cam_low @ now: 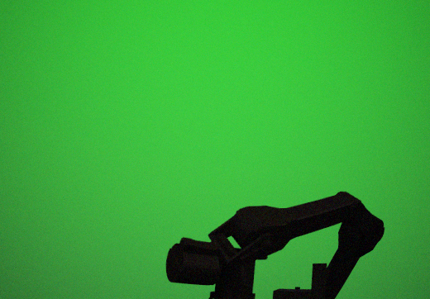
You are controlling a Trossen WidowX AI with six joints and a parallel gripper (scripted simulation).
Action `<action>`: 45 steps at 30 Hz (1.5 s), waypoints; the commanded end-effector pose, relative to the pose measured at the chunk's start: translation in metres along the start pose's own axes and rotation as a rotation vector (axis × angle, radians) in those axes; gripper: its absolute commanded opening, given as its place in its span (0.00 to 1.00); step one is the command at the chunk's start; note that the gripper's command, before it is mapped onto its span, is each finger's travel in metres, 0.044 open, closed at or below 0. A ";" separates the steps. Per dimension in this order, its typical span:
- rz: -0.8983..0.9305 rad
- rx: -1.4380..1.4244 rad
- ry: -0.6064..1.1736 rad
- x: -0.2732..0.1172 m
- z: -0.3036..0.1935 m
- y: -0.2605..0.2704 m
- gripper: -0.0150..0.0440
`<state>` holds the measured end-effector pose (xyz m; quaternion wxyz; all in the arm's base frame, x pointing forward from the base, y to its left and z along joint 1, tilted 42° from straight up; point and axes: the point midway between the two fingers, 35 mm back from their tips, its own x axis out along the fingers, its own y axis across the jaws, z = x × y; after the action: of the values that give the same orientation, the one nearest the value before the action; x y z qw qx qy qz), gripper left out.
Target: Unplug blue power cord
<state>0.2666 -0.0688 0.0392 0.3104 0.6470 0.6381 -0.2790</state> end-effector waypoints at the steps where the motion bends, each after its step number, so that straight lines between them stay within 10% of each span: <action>1: 0.000 0.000 0.000 0.000 0.000 0.000 0.44; 11: 0.000 0.000 0.000 0.000 0.000 0.000 0.26; 45: 0.000 0.003 -0.001 -0.006 0.050 0.002 0.25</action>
<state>0.2692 -0.1010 0.0147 0.3093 0.6456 0.6403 -0.2784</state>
